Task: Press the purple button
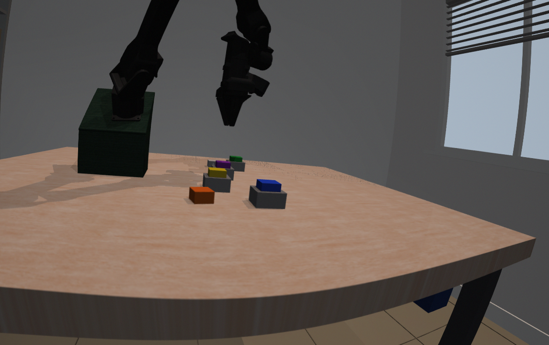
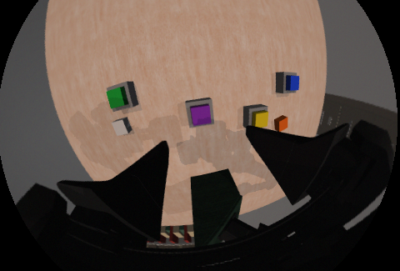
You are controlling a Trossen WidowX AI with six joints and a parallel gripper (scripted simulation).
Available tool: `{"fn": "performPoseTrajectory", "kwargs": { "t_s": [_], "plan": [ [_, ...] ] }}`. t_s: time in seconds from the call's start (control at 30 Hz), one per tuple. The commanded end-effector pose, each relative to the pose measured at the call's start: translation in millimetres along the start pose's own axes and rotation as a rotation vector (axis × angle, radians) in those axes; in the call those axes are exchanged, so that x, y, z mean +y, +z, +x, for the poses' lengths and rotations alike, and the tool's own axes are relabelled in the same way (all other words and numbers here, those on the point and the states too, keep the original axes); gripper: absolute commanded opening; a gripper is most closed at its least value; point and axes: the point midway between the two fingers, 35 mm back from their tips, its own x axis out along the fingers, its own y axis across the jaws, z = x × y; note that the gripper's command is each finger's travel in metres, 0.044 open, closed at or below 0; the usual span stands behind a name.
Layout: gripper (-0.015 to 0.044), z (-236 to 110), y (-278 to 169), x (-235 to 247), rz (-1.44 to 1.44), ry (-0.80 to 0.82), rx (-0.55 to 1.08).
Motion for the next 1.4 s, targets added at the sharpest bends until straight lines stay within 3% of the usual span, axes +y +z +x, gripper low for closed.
{"fn": "performPoseTrajectory", "kwargs": {
  "t_s": [0.0, 0.1, 0.37, 1.37],
  "plan": [
    [0.0295, 36.0, -2.4, -2.6, 0.0, -0.017, 0.018],
    [0.0216, 58.1, -4.6, -4.4, 0.0, -0.021, 0.018],
    [0.002, 58.1, -4.6, -4.4, 0.0, -0.021, 0.018],
    [0.002, 90.5, -5.5, -5.5, 0.0, -0.022, 0.018]
  ]
}}
